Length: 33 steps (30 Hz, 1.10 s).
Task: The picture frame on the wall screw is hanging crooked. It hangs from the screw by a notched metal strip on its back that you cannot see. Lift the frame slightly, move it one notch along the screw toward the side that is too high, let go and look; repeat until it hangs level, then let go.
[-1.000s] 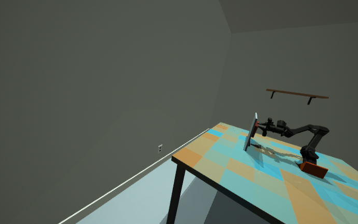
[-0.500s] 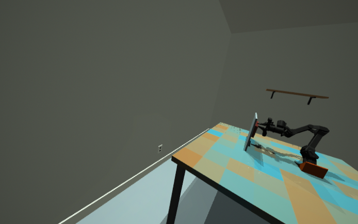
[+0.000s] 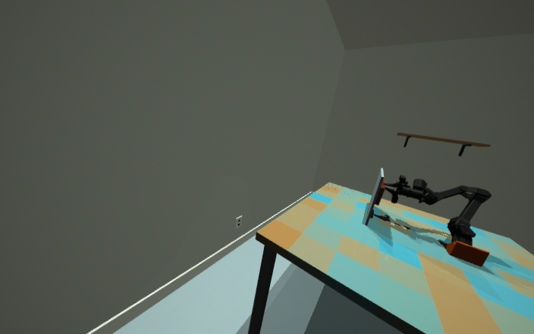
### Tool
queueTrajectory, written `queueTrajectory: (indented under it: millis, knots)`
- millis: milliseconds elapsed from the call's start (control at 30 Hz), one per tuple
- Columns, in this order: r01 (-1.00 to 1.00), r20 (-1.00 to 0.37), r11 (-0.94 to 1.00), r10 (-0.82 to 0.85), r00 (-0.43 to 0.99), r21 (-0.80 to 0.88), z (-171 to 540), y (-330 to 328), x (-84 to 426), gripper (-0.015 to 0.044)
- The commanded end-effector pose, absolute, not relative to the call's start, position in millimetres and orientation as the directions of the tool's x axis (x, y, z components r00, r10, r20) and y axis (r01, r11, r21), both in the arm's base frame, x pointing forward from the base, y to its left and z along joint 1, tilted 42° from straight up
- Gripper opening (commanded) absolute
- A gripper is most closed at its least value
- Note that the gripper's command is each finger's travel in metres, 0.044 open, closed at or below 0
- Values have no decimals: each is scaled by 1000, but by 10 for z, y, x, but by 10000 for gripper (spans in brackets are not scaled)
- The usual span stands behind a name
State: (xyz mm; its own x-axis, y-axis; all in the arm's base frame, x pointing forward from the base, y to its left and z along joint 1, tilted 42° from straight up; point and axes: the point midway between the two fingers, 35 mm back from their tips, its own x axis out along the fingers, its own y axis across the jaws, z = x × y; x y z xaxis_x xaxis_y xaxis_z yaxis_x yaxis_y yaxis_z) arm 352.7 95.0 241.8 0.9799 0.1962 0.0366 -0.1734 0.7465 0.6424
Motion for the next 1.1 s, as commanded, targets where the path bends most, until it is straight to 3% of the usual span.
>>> queueTrajectory:
  millis: [0,1067]
  knots:
    - [-181,40,742,204,978,645,2440,980,3519,0]
    - [-181,40,742,204,978,645,2451,993,3516,0]
